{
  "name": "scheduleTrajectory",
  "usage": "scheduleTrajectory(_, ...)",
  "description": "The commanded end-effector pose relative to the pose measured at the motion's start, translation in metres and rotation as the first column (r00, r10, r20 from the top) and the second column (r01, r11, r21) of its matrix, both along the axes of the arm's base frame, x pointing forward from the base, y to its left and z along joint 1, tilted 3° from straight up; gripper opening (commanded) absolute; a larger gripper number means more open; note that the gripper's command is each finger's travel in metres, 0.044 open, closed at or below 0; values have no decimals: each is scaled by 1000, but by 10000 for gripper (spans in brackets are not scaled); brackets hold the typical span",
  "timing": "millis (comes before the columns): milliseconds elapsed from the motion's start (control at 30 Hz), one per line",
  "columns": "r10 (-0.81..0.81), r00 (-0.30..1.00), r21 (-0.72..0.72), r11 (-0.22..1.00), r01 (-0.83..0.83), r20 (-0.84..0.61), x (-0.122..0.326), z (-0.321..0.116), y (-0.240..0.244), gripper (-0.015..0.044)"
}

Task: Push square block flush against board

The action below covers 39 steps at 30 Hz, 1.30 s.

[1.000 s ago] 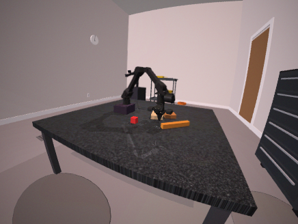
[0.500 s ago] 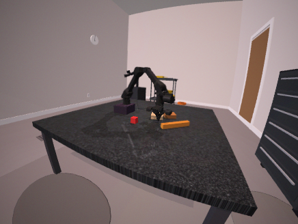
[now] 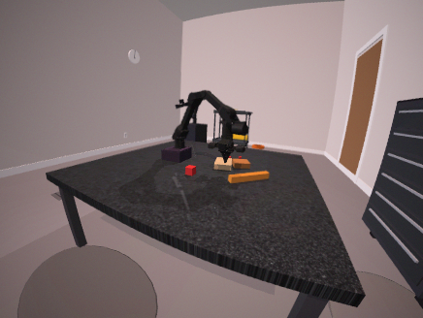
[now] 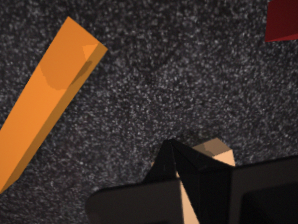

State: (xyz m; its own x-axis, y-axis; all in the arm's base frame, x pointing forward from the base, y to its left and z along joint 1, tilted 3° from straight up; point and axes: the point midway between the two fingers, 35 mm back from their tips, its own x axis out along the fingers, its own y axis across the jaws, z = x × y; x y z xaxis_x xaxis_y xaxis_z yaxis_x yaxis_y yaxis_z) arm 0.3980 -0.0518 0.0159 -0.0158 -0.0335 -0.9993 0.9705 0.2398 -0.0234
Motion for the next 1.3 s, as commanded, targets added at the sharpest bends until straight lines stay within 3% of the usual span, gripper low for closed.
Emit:
scheduleTrajectory(0,124,992,1,992,-124,-3,-8,3,2,0)
scheduleTrajectory(267,391,921,8,921,-390,-12,-25,5,6,0)
scheduleTrajectory(567,654,757,19,757,-653,-20,-44,6,11,0)
scheduleTrajectory(933,888,460,35,460,-887,-23,-69,6,16,0)
scheduleTrajectory(1267,991,132,50,132,-990,-20,-93,4,21,0)
